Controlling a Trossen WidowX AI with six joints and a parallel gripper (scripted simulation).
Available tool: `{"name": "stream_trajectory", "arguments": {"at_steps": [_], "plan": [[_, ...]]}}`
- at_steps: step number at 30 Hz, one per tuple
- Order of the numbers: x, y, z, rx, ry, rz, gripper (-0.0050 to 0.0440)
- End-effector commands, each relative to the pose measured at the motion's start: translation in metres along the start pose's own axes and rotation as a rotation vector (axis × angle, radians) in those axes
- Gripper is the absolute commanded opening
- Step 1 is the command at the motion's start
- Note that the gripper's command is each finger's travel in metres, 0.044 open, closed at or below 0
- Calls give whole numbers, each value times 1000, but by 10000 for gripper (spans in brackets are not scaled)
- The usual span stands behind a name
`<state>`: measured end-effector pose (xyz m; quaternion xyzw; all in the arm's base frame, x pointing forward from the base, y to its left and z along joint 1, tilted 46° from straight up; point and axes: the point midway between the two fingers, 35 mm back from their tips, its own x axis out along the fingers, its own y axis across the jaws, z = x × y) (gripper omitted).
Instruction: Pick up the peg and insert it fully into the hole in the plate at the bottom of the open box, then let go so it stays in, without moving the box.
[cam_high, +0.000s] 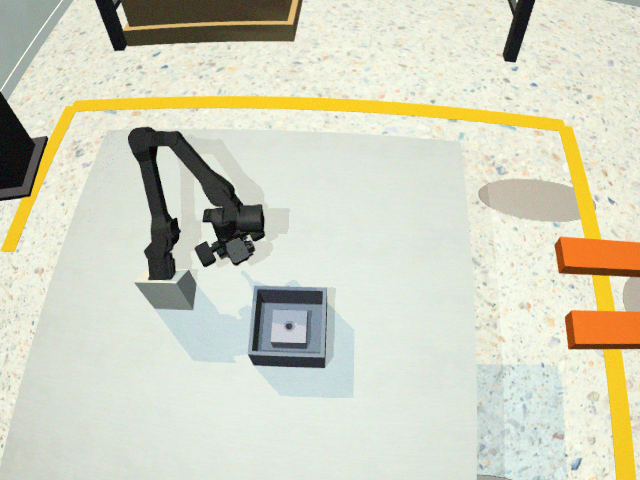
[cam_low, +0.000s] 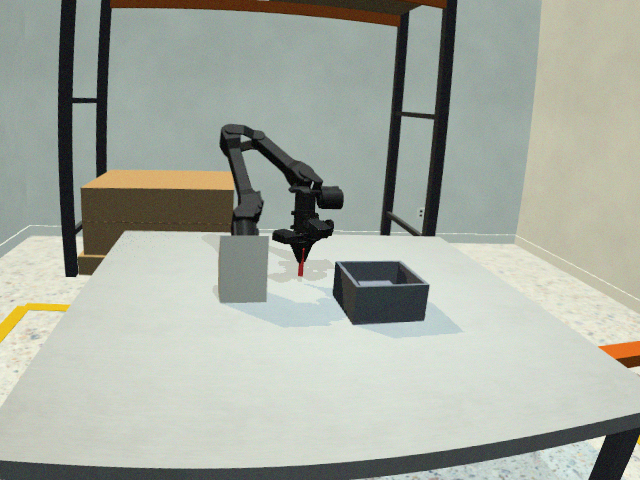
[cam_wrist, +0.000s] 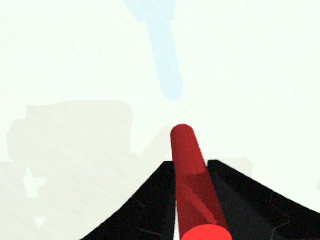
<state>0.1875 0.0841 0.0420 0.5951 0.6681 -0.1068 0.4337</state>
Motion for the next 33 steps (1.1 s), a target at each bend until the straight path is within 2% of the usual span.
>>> {"name": "stream_trajectory", "arguments": {"at_steps": [1, 18, 19, 33], "plan": [[-14, 3, 3, -2, -9, 2, 0], [-63, 2, 7, -2, -2, 3, 0], [-52, 1, 6, 2, -1, -2, 0], [-65, 13, 38, 2, -4, -1, 0]]}}
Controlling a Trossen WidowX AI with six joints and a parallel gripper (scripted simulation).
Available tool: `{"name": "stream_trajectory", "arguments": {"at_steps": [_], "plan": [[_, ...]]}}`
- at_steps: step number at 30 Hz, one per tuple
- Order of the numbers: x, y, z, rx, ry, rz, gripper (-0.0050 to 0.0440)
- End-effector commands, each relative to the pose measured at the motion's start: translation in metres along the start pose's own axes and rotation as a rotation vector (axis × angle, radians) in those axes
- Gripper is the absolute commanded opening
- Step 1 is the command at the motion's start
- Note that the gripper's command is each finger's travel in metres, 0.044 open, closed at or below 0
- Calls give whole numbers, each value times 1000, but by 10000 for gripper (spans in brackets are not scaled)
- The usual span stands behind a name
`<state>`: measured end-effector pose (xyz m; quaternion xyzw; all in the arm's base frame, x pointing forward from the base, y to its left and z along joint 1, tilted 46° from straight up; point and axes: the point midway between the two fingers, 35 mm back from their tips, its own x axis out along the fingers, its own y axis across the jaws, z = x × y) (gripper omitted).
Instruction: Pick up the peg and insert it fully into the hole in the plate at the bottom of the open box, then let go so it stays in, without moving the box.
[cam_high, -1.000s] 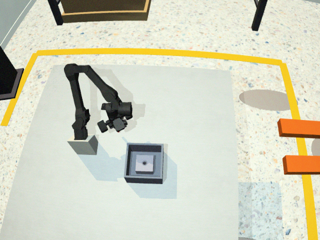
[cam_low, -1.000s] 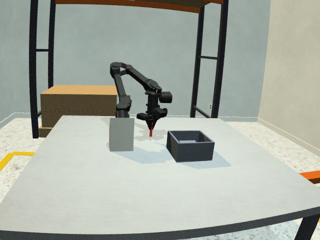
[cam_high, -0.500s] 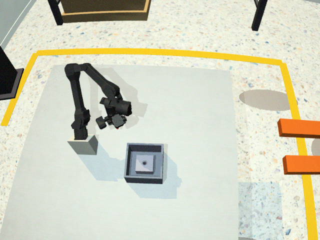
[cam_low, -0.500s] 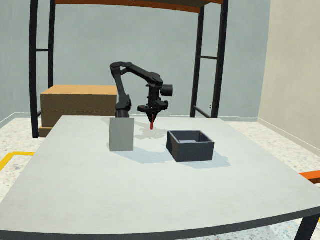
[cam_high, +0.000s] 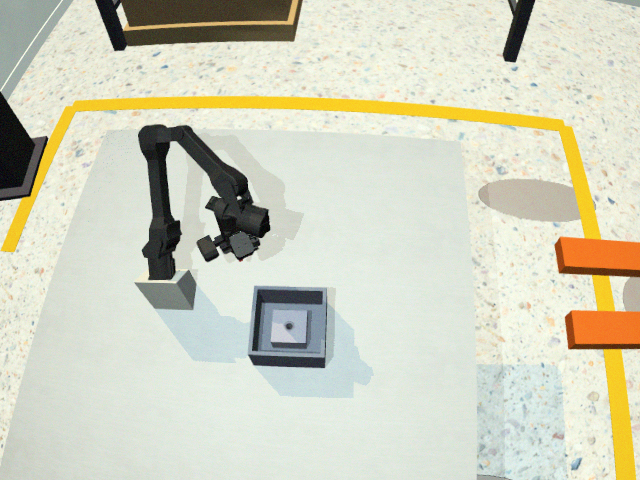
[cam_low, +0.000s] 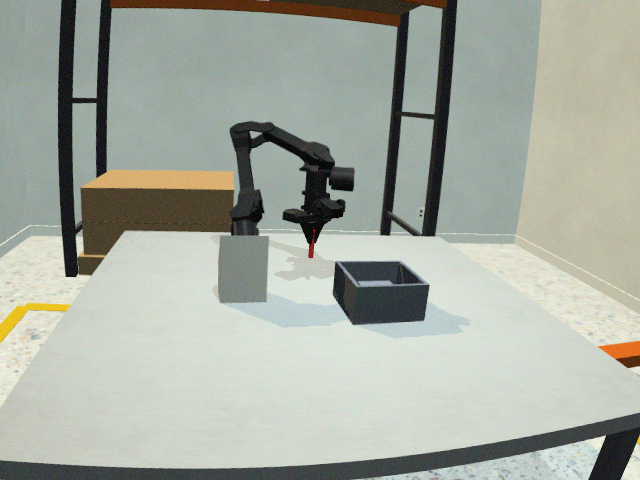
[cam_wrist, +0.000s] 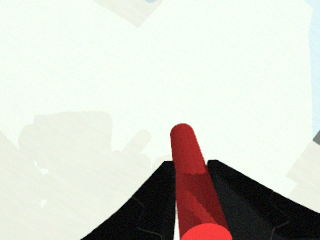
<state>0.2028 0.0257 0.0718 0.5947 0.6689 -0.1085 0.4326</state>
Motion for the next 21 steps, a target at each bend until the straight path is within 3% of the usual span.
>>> {"name": "stream_trajectory", "arguments": {"at_steps": [1, 21], "plan": [[-6, 5, 13, -1, -4, 3, 0], [-24, 10, 69, -4, 2, 9, 0]]}}
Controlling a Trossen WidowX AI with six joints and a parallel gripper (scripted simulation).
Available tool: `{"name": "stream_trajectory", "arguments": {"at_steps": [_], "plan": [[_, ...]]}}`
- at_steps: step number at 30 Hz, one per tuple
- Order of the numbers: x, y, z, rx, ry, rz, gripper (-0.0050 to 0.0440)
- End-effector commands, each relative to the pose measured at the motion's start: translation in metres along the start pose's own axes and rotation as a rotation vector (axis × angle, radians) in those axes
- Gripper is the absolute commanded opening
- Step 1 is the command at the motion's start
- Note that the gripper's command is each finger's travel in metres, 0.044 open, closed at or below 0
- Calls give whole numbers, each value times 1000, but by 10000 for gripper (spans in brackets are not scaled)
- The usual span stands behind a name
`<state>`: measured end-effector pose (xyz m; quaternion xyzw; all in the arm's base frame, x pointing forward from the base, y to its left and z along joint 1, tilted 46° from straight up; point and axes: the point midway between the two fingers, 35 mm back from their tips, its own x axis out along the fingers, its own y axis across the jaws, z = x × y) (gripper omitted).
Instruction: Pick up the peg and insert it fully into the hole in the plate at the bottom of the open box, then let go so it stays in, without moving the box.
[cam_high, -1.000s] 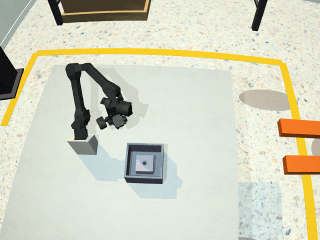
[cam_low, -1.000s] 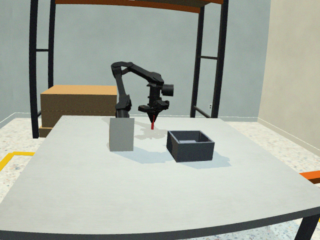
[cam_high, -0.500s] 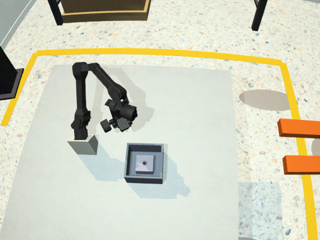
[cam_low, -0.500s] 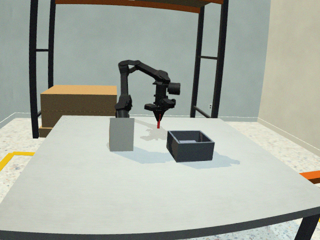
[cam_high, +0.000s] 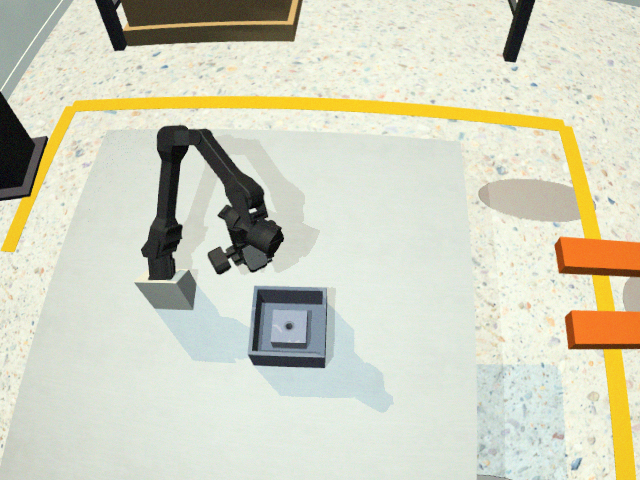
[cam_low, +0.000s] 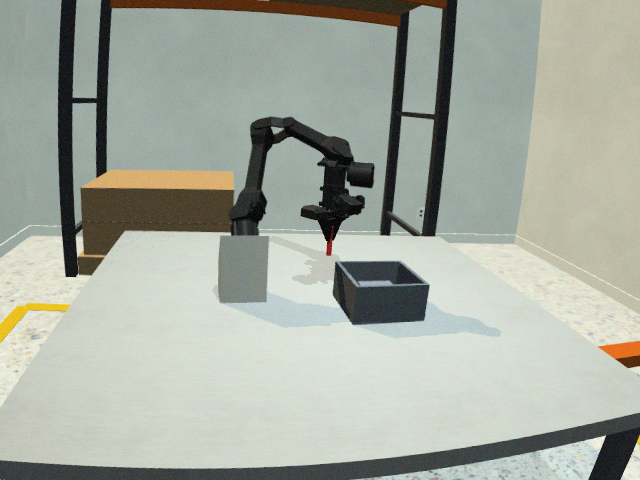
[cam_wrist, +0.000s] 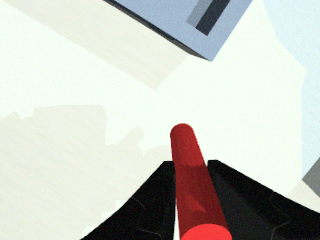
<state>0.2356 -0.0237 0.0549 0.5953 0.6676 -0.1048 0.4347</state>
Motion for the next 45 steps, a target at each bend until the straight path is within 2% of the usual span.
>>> {"name": "stream_trajectory", "arguments": {"at_steps": [1, 24, 45], "plan": [[-5, 0, 14, 2, 2, 3, 0], [-14, 1, 62, 0, 9, 8, 0], [-16, 10, 123, 0, 9, 8, 0]]}}
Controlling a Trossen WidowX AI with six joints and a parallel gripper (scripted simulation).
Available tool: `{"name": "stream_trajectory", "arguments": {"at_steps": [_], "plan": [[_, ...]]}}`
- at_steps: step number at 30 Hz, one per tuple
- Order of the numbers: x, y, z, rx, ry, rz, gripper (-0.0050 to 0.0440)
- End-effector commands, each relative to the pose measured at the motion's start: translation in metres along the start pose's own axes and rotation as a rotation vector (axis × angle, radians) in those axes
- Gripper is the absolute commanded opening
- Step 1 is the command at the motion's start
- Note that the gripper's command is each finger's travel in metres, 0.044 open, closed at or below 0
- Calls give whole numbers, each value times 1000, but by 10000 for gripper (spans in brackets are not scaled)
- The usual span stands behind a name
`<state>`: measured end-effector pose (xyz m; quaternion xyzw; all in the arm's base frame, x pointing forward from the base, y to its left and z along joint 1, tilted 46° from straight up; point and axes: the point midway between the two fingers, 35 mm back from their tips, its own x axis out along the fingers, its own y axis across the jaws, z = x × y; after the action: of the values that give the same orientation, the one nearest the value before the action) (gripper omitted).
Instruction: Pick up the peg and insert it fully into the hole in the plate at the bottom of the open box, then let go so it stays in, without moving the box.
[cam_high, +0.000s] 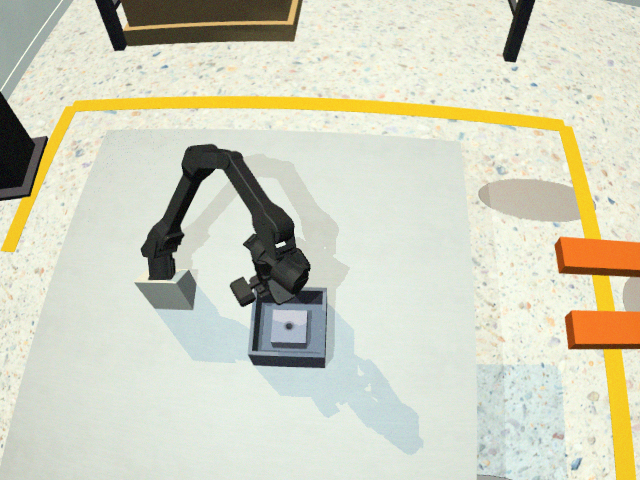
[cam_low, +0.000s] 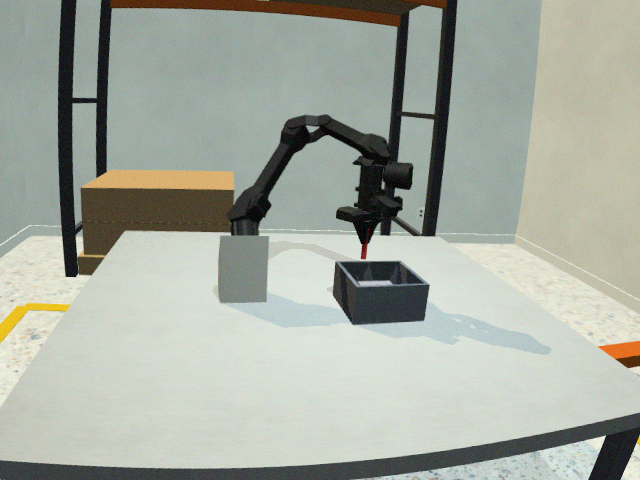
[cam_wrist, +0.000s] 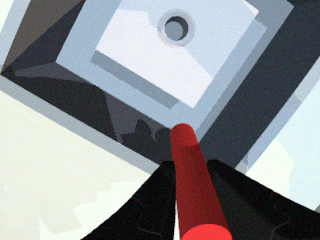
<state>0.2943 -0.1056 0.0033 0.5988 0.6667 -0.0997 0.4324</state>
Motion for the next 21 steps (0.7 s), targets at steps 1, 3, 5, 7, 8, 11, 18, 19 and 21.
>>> {"name": "stream_trajectory", "arguments": {"at_steps": [1, 3, 5, 7, 8, 11, 18, 19, 21], "plan": [[1, 0, 15, 1, 0, -2, 0], [1, 0, 21, 1, 0, -2, 0], [1, 0, 28, 1, 0, -2, 0], [2, 0, 34, 1, 0, -2, 0], [2, 0, 37, 1, 0, -2, 0], [4, 0, 47, 1, 0, -2, 0], [6, -1, 61, 1, 0, -2, 0], [6, -1, 61, 1, 0, -2, 0], [6, -1, 61, 1, 0, -2, 0]]}}
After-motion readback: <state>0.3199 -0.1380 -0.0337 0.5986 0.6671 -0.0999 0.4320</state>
